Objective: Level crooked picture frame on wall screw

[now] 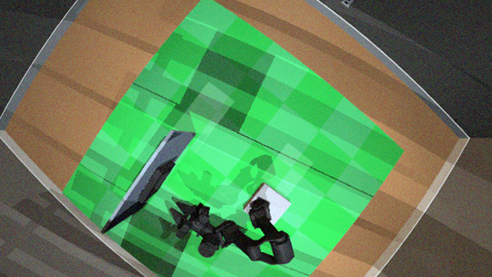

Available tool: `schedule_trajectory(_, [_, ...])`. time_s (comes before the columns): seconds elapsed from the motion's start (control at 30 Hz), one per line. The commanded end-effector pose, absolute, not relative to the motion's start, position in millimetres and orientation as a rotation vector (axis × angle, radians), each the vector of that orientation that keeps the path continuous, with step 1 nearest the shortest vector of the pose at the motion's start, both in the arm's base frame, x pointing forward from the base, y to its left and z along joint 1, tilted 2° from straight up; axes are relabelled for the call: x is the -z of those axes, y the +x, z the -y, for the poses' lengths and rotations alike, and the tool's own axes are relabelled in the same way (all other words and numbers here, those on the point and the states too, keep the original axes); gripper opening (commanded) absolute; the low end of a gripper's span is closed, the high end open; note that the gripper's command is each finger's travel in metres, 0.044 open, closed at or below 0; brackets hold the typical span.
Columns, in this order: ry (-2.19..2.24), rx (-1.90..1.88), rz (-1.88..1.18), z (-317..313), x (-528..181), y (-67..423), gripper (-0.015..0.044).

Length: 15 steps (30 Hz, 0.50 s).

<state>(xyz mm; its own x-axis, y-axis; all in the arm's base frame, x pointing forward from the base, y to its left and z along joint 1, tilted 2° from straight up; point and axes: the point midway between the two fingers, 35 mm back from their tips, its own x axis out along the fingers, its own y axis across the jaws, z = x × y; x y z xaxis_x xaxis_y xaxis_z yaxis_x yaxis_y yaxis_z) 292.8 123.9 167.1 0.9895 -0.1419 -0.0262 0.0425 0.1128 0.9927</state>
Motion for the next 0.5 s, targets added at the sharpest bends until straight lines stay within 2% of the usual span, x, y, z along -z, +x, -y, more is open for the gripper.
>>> schedule_trajectory(0.0, [1.450, 0.135, 0.083, -123.8, -167.0, 292.5, 0.0260])
schedule_trajectory(0.13, [1.450, 0.134, 0.083, -123.9, -167.9, 305.0, 0.0260])
schedule_trajectory(0.33, [1.449, 0.130, 0.088, -113.0, -167.1, 368.9, 0.0260])
schedule_trajectory(0.47, [1.449, 0.130, 0.088, -112.1, -166.8, 371.5, 0.0260])
